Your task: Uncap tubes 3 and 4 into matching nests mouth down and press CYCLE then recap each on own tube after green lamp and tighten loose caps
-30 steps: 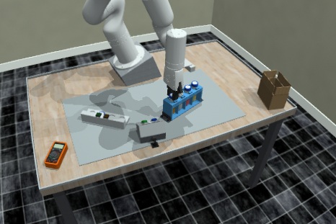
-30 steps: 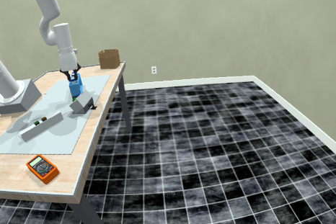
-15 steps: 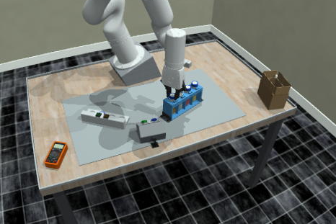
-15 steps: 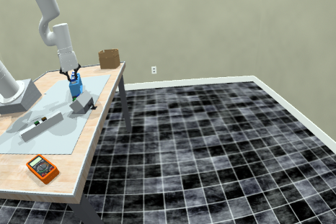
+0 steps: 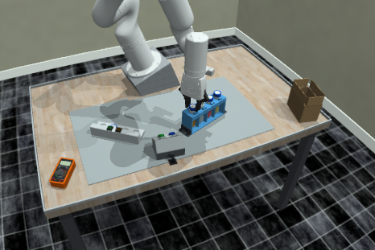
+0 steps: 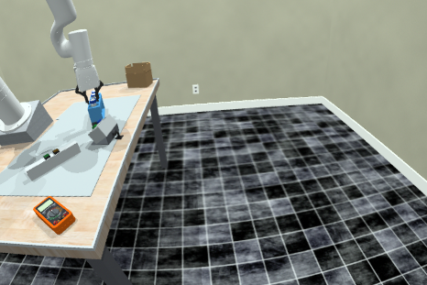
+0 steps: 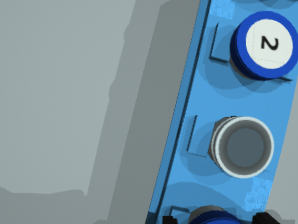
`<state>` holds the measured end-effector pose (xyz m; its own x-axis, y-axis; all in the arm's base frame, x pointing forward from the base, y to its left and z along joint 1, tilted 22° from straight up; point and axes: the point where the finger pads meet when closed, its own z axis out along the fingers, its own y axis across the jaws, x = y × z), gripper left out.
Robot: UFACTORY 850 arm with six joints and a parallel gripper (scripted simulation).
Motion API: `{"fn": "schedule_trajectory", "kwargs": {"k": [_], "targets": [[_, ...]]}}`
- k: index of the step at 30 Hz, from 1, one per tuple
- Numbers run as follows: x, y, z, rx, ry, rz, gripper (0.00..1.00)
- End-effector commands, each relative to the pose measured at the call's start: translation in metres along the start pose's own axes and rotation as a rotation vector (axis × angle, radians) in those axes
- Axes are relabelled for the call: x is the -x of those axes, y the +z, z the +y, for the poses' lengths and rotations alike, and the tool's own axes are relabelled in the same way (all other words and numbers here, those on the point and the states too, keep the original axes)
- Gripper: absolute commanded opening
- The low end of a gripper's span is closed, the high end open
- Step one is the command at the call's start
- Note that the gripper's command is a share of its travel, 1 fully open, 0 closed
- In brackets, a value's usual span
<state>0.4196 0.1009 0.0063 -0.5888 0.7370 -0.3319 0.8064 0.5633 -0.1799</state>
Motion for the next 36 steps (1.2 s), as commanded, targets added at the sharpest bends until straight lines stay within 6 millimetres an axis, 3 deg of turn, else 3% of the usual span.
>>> {"fn": "schedule_trajectory", "kwargs": {"k": [1,3,21,22,36], "targets": [[0.0002,-0.0015,0.0008,0.002,0.149,-0.001,0.46],[0.0002,-0.0025,0.0009,0.002,0.244,-0.001,0.46],[0.0003,-0.0077,0.0013,0.002,0.244,-0.001,0.46],[0.0003,-0.0077,0.0013,0.002,0.244,-0.001,0.00],[0.0003,-0.0077,0.0014,0.002,0.244,0.000,0.00]]}}
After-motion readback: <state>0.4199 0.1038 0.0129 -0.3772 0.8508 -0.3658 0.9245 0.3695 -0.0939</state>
